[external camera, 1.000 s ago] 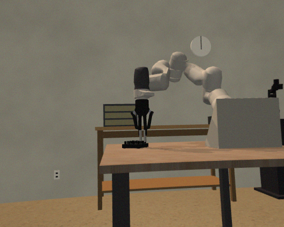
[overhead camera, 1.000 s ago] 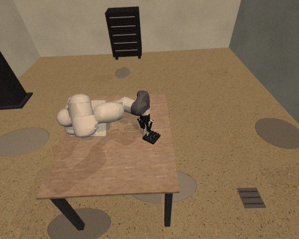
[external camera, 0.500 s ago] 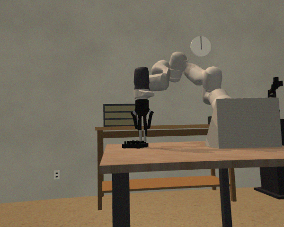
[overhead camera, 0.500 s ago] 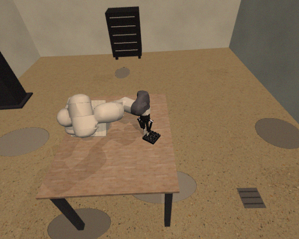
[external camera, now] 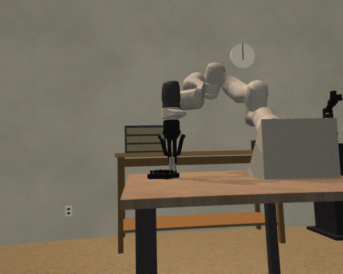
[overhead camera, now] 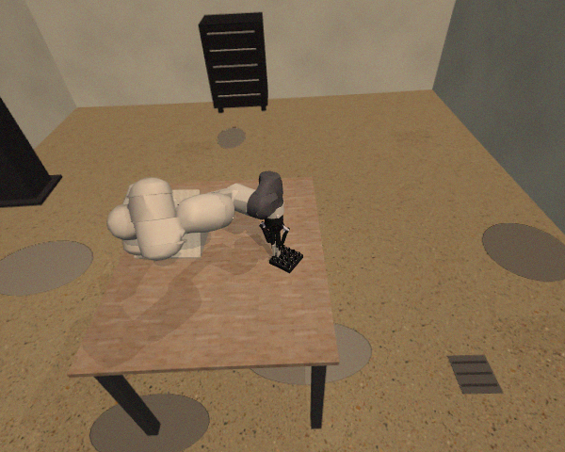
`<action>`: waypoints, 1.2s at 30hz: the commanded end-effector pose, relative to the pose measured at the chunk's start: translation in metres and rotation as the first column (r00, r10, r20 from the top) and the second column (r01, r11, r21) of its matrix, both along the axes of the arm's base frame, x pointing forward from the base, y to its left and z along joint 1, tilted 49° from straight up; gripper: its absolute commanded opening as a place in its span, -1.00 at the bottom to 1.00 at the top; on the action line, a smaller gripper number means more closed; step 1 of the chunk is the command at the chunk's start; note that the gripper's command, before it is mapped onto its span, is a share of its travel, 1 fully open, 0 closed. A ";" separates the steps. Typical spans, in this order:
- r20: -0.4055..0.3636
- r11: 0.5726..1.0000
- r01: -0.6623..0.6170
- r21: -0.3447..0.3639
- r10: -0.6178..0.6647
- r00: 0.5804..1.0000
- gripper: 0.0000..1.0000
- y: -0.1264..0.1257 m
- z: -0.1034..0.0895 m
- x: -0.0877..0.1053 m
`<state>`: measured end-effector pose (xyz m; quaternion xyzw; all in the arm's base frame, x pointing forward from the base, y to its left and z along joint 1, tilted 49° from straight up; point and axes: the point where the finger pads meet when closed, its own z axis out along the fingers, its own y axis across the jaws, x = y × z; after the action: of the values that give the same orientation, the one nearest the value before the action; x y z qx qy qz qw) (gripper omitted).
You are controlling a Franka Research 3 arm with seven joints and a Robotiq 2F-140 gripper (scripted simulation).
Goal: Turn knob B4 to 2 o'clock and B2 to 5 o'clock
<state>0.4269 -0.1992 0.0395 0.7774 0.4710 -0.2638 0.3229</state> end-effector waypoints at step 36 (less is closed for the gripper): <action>0.053 0.999 0.046 -0.006 -0.046 0.998 -0.90 -0.002 -0.001 0.000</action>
<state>0.4269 -0.1993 0.0395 0.7813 0.4645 -0.2611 0.3250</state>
